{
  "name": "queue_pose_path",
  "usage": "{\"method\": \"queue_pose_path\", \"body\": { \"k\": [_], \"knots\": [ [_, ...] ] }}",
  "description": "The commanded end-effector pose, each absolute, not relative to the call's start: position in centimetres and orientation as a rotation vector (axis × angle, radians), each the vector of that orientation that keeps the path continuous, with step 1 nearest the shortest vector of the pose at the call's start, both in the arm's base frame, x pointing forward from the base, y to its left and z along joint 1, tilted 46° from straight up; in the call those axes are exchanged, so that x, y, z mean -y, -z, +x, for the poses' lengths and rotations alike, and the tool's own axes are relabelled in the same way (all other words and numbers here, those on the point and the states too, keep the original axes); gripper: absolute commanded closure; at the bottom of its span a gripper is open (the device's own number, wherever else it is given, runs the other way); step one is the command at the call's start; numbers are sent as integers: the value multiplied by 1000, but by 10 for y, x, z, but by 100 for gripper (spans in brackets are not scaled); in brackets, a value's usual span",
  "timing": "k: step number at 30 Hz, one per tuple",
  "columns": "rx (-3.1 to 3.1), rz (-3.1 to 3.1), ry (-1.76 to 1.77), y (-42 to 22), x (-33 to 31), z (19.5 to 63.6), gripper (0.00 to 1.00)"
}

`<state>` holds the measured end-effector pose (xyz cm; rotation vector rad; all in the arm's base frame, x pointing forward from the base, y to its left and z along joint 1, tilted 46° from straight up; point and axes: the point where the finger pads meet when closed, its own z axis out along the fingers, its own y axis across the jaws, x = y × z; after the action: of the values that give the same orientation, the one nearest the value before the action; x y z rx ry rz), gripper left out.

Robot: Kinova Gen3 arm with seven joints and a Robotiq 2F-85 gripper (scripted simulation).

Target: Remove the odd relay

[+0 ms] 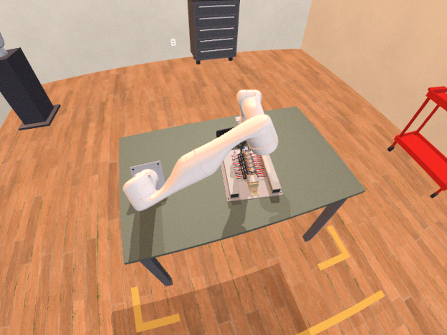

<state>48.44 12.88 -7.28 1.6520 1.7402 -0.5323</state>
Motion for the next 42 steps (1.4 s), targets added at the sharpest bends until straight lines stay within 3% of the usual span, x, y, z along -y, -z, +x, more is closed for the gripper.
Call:
{"method": "queue_pose_path", "body": {
  "k": [1, 42],
  "knots": [
    [-1741, 1650, 527, 72, -130, 485, 100],
    [-1741, 1689, 581, 72, -131, 484, 100]
  ]
}}
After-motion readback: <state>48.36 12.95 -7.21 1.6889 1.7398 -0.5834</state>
